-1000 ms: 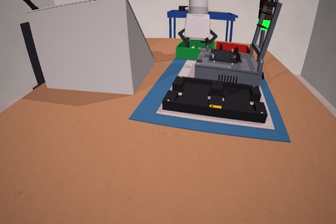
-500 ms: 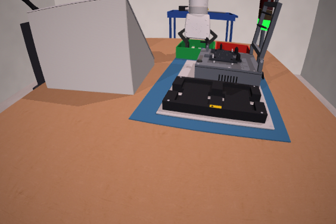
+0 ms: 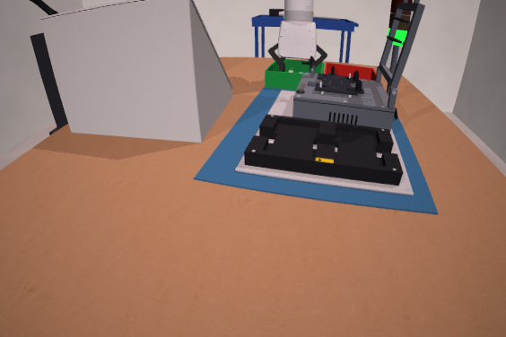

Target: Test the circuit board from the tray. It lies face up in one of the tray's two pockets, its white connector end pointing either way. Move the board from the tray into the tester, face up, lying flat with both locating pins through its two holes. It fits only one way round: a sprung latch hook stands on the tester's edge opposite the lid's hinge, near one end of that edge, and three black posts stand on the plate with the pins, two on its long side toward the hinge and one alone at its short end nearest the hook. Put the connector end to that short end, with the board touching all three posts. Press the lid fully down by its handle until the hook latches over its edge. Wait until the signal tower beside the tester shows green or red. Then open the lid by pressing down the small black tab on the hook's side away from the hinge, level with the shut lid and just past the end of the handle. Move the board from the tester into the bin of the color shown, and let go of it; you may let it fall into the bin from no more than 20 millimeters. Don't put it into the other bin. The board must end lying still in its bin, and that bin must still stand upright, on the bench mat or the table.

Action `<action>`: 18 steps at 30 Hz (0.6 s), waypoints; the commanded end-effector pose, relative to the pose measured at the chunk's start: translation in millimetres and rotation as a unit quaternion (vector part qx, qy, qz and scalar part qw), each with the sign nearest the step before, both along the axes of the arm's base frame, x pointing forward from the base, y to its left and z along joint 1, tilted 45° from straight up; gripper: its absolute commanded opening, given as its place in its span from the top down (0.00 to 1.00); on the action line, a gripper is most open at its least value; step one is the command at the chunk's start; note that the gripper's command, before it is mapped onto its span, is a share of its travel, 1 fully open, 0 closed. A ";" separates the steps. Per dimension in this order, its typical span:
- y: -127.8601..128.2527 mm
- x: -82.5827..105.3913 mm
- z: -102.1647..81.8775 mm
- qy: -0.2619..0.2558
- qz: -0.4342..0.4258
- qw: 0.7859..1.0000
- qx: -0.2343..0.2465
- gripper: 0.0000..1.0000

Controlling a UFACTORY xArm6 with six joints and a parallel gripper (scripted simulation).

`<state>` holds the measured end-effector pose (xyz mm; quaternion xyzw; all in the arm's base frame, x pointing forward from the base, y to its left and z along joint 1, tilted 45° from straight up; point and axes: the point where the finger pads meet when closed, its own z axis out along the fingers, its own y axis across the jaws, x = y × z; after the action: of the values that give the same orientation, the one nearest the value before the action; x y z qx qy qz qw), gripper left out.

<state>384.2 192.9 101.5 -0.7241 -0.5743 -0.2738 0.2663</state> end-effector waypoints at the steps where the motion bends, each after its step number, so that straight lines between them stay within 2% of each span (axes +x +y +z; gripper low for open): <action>1: -0.3 0.9 0.8 -0.001 -0.001 1.000 0.000 0.21; 18: 0.7 1.0 -0.3 -0.001 -0.001 1.000 0.000 0.21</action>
<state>384.3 193.8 100.7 -0.7241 -0.5743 -0.2737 0.2663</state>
